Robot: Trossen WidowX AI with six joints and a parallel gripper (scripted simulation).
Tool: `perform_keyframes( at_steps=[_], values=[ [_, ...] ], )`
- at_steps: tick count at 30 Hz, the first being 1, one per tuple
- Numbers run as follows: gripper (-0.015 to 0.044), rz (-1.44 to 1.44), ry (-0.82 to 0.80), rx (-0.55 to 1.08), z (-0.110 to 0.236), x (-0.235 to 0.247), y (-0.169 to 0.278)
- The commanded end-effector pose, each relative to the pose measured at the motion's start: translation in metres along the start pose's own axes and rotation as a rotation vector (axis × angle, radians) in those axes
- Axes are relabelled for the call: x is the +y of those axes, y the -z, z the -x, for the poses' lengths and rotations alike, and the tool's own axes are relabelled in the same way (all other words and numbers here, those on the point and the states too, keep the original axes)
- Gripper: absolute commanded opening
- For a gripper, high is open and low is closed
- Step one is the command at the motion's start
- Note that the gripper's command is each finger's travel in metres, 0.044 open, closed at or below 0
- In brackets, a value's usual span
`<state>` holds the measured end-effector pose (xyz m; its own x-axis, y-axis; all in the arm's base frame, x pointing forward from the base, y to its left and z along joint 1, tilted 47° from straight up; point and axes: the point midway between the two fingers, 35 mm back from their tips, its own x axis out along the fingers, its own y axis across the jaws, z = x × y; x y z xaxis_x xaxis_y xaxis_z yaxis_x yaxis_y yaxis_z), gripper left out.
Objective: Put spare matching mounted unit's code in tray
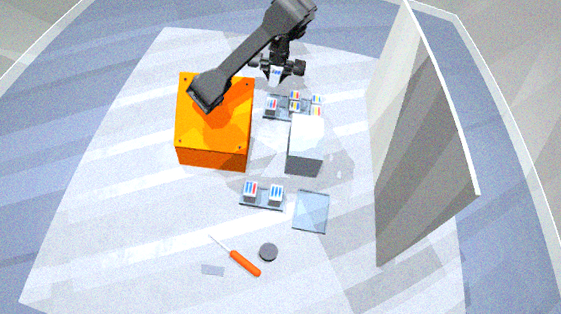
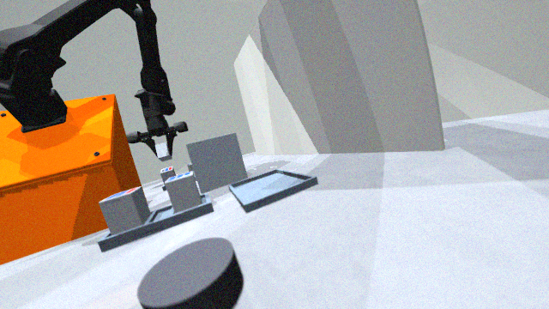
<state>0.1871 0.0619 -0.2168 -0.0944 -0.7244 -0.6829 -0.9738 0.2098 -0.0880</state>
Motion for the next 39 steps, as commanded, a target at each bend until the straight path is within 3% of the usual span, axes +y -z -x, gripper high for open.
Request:
perform_keyframes(
  at_steps=[1,12,18,24,39],
  values=[
    [0.0,0.0,0.0,-0.001,0.004,-0.001,0.0],
    [0.0,-0.007,-0.002,-0.012,0.076,-0.003,0.007],
    [0.0,-0.005,-0.003,-0.017,0.078,-0.007,0.008],
    [0.0,0.01,-0.012,-0.06,0.089,-0.042,0.024],
    [0.0,-0.009,-0.034,-0.144,0.103,-0.118,0.093]
  ],
)
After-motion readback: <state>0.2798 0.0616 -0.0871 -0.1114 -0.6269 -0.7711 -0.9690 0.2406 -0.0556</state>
